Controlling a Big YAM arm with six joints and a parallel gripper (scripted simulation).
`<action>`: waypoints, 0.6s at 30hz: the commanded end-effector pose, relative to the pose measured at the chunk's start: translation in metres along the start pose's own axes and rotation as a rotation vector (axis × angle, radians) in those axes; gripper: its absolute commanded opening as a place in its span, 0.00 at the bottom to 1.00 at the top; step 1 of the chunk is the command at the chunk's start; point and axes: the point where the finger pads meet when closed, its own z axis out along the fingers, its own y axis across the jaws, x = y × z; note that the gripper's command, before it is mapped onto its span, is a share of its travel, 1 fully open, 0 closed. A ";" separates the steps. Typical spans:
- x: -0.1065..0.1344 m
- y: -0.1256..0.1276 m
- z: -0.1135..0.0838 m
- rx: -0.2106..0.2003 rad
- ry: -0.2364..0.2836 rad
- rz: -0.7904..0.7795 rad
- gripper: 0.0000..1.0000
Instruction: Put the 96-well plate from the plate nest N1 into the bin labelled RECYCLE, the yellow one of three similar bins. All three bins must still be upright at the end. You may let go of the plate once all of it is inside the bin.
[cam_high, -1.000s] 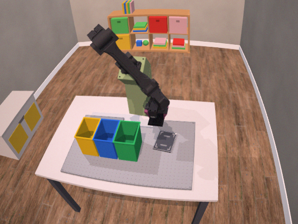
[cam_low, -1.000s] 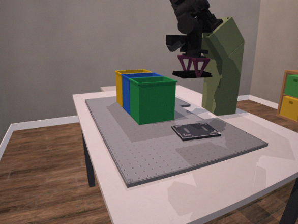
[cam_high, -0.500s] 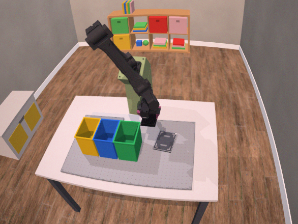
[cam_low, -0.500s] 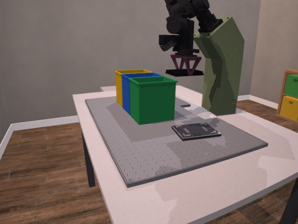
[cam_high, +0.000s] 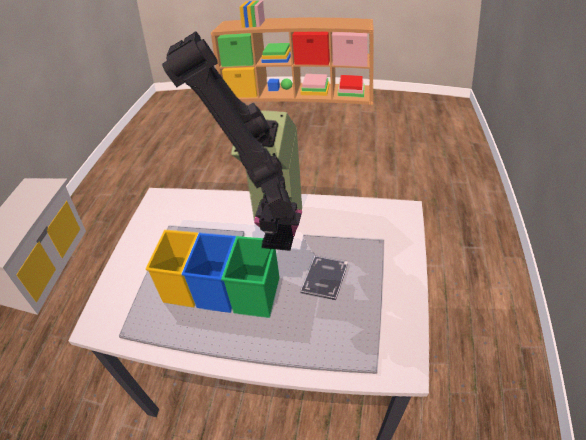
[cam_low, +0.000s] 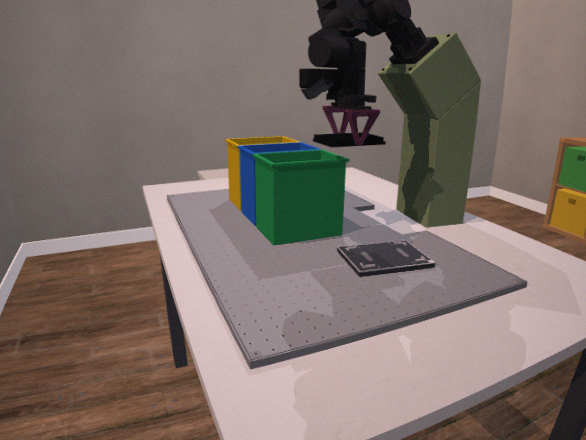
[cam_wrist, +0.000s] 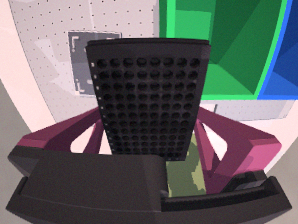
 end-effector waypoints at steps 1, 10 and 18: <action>-0.009 -0.012 -0.004 -0.004 -0.027 -0.020 0.00; -0.014 -0.034 -0.004 -0.002 -0.023 -0.023 0.00; -0.018 -0.061 -0.004 0.001 -0.014 -0.026 0.00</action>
